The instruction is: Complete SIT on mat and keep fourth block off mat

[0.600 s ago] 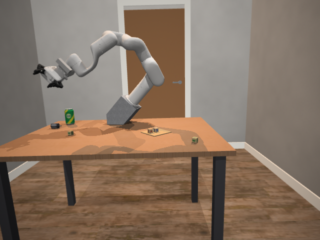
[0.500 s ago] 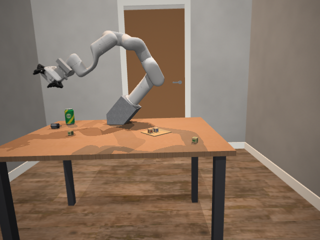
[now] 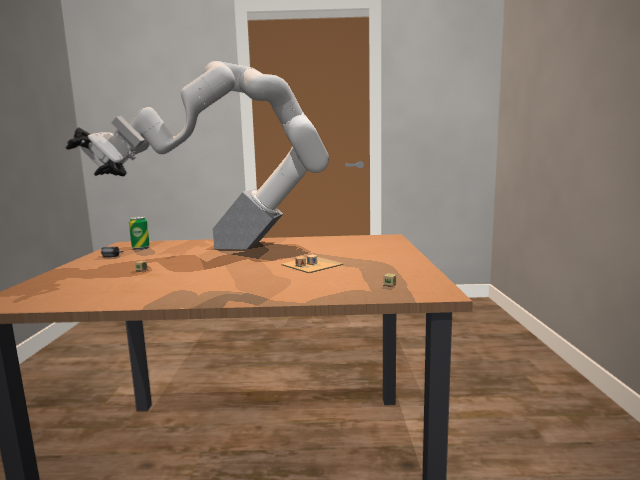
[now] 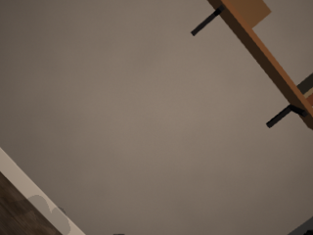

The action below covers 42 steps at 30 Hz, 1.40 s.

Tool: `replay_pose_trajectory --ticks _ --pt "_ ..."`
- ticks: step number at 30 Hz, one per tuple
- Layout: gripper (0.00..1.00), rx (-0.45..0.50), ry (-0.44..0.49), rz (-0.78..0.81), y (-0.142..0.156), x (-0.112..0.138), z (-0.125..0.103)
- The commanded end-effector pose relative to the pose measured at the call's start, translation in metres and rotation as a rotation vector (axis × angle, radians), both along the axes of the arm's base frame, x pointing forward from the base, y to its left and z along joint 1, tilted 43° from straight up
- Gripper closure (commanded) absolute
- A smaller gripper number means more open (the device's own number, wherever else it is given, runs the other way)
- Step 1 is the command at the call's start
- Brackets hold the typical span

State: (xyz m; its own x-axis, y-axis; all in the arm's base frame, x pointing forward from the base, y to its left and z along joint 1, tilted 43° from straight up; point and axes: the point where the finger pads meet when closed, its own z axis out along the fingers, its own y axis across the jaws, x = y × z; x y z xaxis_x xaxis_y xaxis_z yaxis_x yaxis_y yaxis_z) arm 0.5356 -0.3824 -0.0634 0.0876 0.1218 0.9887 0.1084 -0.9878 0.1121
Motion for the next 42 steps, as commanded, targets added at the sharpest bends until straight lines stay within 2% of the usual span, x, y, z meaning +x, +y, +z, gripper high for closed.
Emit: replay_pose_trajectory --ticks 1,6,14,16,18,21,24,31,33,34,38,42 --pt "0.0 -0.003 -0.002 -0.001 -0.002 0.0 0.002" --pt "0.0 0.036 -0.002 0.051 0.017 0.016 0.019" --pt "0.0 0.177 0.032 0.263 0.102 0.067 0.082" --pt "0.0 0.177 0.032 0.263 0.102 0.067 0.082" --pt "0.0 0.228 0.064 0.355 0.143 0.083 0.109" --pt "0.0 0.256 0.088 0.409 0.168 0.091 0.124" --pt "0.0 0.29 0.129 0.487 0.206 0.099 0.146" --pt "0.0 0.342 0.243 0.647 0.291 0.107 0.192" --pt "0.0 0.342 0.243 0.647 0.291 0.107 0.192" --pt "0.0 0.353 0.295 0.703 0.323 0.106 0.208" --pt "0.0 0.358 0.362 0.765 0.362 0.101 0.225" --pt "0.0 0.352 0.46 0.839 0.415 0.091 0.248"
